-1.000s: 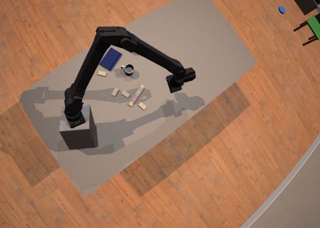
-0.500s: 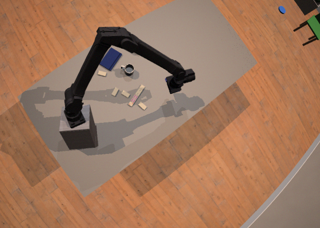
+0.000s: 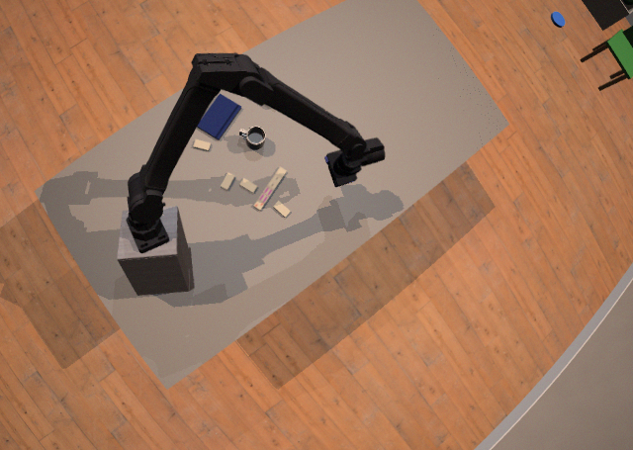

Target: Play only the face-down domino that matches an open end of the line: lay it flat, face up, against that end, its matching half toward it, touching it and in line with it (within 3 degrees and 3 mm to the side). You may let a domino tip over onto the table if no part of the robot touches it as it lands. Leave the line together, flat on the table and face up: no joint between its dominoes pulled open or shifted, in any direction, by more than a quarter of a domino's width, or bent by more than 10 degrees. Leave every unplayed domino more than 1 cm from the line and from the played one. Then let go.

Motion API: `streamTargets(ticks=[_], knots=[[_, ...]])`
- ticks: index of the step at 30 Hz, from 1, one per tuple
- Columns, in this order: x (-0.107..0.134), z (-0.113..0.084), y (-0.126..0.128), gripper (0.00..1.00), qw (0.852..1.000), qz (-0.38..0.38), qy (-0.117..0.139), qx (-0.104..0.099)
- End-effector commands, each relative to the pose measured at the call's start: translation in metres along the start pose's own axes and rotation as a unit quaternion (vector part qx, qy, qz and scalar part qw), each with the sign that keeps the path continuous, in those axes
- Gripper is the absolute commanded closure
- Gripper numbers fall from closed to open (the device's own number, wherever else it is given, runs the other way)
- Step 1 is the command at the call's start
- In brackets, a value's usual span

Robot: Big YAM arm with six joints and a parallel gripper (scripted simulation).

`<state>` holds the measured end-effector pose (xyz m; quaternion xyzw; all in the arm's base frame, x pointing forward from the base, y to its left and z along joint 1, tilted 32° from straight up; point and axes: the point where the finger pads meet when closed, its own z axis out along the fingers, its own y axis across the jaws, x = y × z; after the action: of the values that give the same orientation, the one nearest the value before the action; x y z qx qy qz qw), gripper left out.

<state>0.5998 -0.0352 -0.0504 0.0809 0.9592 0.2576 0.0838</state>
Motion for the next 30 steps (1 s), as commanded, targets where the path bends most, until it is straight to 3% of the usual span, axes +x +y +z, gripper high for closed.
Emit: streamTargets(ticks=[1, 6, 7, 16, 23, 24, 30], knots=[[-0.013, -0.014, -0.014, 0.49, 1.0, -0.004, -0.022, 0.0], [-0.013, -0.014, -0.014, 0.49, 1.0, -0.004, -0.022, 0.0], [-0.004, -0.006, -0.002, 0.49, 1.0, -0.003, -0.007, 0.0], [-0.011, -0.012, -0.016, 0.49, 1.0, -0.007, -0.023, -0.001], [-0.011, -0.012, -0.016, 0.49, 1.0, -0.007, -0.023, -0.001], [-0.003, -0.004, -0.003, 0.49, 1.0, -0.007, -0.026, -0.001], [-0.008, -0.008, -0.011, 0.49, 0.99, -0.007, -0.14, -0.002]])
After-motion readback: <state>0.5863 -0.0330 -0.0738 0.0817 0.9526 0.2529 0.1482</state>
